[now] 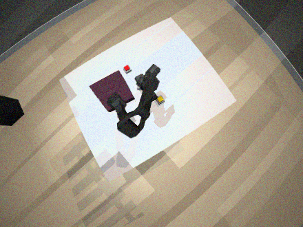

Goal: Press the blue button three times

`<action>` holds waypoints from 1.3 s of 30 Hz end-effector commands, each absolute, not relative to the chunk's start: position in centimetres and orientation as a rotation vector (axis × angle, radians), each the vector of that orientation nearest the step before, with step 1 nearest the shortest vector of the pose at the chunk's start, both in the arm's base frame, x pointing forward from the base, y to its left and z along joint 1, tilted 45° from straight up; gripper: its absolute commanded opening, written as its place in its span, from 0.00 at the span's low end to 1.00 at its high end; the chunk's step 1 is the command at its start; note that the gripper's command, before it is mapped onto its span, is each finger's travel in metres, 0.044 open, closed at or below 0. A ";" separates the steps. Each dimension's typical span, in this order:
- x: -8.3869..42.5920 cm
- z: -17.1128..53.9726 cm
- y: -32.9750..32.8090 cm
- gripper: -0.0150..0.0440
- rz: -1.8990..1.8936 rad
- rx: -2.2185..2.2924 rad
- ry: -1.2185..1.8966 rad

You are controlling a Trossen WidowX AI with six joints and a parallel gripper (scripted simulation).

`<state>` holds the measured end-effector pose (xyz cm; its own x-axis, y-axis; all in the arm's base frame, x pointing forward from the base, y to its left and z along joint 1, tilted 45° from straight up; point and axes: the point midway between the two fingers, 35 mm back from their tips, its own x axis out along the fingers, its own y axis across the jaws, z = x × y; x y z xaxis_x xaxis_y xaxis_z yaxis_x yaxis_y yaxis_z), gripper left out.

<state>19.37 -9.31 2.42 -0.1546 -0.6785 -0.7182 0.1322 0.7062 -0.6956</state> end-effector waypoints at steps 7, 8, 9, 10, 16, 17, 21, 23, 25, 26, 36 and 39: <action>19.1 1.8 -9.9 0.29 -0.752 -0.467 1.581; 19.1 1.8 -9.9 0.29 -0.752 -0.467 1.581; 19.1 1.8 -9.9 0.29 -0.752 -0.467 1.581; 19.1 1.8 -9.9 0.29 -0.752 -0.467 1.581; 19.1 1.8 -9.9 0.29 -0.752 -0.467 1.581; 19.1 1.8 -9.9 0.29 -0.752 -0.467 1.581; 19.1 1.8 -9.9 0.29 -0.752 -0.467 1.581; 19.2 2.0 -9.7 0.29 -0.753 -0.459 1.577; 19.5 3.4 -8.3 0.29 -0.751 -0.463 1.580; 19.6 4.0 -7.8 0.29 -0.751 -0.465 1.581; 19.6 3.9 -7.9 0.29 -0.751 -0.465 1.581; 19.5 3.6 -8.2 0.29 -0.750 -0.465 1.581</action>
